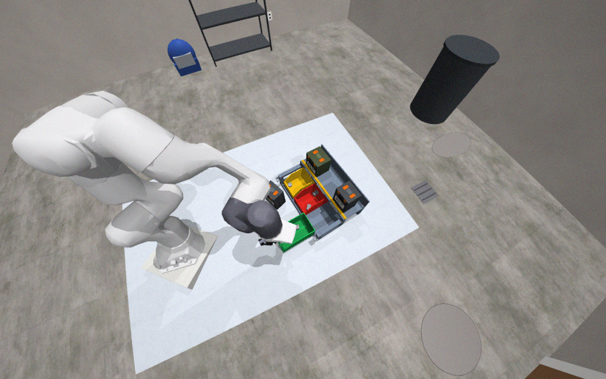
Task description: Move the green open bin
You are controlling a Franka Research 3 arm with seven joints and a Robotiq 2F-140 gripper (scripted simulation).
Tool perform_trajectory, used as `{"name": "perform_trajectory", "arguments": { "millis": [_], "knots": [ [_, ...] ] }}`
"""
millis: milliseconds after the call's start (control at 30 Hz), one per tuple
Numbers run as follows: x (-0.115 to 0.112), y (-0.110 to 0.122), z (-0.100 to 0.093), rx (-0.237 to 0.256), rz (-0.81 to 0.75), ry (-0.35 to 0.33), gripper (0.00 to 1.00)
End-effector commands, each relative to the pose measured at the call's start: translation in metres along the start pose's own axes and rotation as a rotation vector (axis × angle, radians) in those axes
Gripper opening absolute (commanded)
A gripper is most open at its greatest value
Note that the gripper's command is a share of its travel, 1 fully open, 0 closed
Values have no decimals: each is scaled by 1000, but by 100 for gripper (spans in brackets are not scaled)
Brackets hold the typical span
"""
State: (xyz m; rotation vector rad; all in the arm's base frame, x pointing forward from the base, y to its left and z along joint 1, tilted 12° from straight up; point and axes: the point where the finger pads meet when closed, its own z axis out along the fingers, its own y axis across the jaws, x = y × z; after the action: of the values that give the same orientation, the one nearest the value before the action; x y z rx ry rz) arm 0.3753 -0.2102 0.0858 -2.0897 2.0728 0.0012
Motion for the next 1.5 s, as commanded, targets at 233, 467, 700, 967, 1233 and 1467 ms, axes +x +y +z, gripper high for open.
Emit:
{"name": "perform_trajectory", "arguments": {
  "millis": [233,467,700,967,1233,1467],
  "knots": [
    [3,5,-3,10,-13,5,0],
    [4,11,-3,6,-8,2,0],
    [8,18,-7,10,-13,5,0],
    [8,18,-7,10,-13,5,0],
    [8,19,2,10,-13,5,0],
    [8,19,2,10,-13,5,0]
  ]
}}
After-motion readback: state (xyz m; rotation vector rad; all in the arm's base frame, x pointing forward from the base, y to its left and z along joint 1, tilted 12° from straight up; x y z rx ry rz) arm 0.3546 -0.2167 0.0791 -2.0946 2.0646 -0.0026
